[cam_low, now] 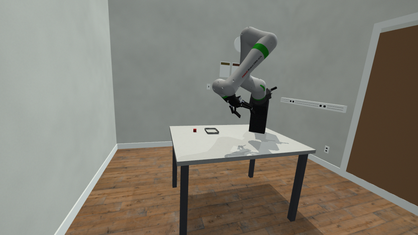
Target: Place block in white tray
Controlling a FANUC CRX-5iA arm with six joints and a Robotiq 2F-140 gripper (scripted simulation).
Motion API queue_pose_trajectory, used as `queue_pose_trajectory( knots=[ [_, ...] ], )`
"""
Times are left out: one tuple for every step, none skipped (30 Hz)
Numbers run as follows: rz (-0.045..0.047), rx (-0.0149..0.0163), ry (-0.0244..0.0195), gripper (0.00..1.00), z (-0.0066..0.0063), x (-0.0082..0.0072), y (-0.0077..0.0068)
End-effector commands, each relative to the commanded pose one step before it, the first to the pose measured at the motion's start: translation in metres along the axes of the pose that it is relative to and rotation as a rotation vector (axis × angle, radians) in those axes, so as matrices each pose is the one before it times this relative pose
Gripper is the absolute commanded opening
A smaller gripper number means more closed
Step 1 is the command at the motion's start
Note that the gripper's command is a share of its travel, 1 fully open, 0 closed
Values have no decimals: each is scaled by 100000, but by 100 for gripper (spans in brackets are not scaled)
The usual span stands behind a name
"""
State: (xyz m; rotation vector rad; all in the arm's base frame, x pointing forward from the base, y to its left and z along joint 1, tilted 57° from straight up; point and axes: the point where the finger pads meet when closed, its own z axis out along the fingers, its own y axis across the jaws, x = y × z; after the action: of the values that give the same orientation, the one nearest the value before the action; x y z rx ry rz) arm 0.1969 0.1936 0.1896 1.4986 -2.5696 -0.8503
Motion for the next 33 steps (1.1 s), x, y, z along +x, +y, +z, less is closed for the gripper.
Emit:
queue_pose_trajectory(
  knots=[
    [97,93,-197,38,-66,-7,-85],
    [265,9,-297,38,-31,-30,-174],
    [481,18,-541,38,-57,-52,-318],
    [736,35,-835,38,-90,-75,-490],
    [1017,60,-1165,38,-128,-94,-685],
    [1310,100,-1519,38,-171,-107,-895],
    [1602,157,-1887,38,-220,-107,-1113],
    [2004,168,-2342,38,-261,-194,-1370],
    [2507,149,-2879,38,-294,-356,-1674],
    [2786,273,-3270,38,-353,-334,-1926],
    [0,0,0,38,0,0,0],
    [3467,220,-4002,38,-373,-625,-2295],
    [0,0,0,38,0,0,0],
    [3810,371,-4457,38,-391,-578,-2368],
    [0,0,0,38,0,0,0],
    [0,0,0,38,0,0,0],
    [4553,499,-5295,38,-435,-968,-3200],
    [4908,463,-5691,38,-227,-255,-1058],
    [0,0,0,38,-59,-422,-894],
    [0,0,0,38,-27,-531,-1055],
    [5201,393,-5989,38,-280,-393,-1257],
    [0,0,0,38,26,-628,-1098],
    [0,0,0,38,47,-657,-1042],
    [5286,395,-6078,38,-247,-501,-1338],
    [0,0,0,38,69,-743,-1091],
    [0,0,0,38,70,-557,-779],
    [5302,359,-6107,38,-174,-838,-1573],
    [0,0,0,38,137,-840,-1079],
    [5212,374,-6015,38,-137,-675,-1186],
    [0,0,0,38,171,-856,-1032],
    [0,0,0,38,208,-898,-1044],
    [0,0,0,38,0,0,0],
    [0,0,0,38,0,0,0]
  ],
)
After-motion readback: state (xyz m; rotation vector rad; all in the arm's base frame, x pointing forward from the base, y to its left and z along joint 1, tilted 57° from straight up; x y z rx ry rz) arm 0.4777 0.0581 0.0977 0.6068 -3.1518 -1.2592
